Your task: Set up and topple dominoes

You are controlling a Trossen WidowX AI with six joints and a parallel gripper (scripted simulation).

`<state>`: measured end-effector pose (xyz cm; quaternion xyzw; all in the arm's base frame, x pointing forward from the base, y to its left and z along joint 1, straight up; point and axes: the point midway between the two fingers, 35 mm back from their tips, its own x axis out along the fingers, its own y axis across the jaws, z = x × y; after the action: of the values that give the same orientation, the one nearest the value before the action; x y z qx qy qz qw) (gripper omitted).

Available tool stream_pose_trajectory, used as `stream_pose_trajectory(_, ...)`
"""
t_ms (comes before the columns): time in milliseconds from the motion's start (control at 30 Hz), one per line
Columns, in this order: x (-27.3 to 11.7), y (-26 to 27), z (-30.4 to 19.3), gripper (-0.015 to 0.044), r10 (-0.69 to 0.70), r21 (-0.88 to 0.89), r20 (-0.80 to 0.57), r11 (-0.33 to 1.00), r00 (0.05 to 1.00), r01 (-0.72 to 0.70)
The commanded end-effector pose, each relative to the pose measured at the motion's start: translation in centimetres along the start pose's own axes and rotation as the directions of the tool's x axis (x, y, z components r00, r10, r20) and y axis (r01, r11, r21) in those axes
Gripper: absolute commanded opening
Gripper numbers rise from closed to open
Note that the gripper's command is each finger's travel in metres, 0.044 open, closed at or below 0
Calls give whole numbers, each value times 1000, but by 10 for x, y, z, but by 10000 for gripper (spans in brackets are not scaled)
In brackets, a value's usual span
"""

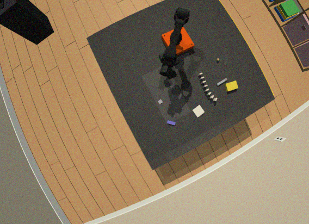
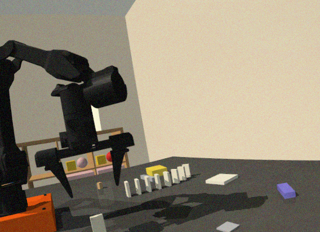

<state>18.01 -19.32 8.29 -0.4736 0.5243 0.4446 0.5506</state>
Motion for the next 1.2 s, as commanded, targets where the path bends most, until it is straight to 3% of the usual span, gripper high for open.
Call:
stream_pose_trajectory(0, -6, 6, 2, 440, 42, -61, -12, 997, 999, -43)
stream_pose_trajectory(167, 0, 6, 2, 440, 42, -61, -12, 997, 999, -43)
stream_pose_trajectory(433, 58, 9, 1, 440, 42, -61, -12, 997, 999, -43)
stream_pose_trajectory(967, 75, 10, 1, 440, 43, -61, -12, 997, 999, -43)
stream_pose_trajectory(1167, 75, 10, 1, 282, 43, -61, -12, 997, 999, -43)
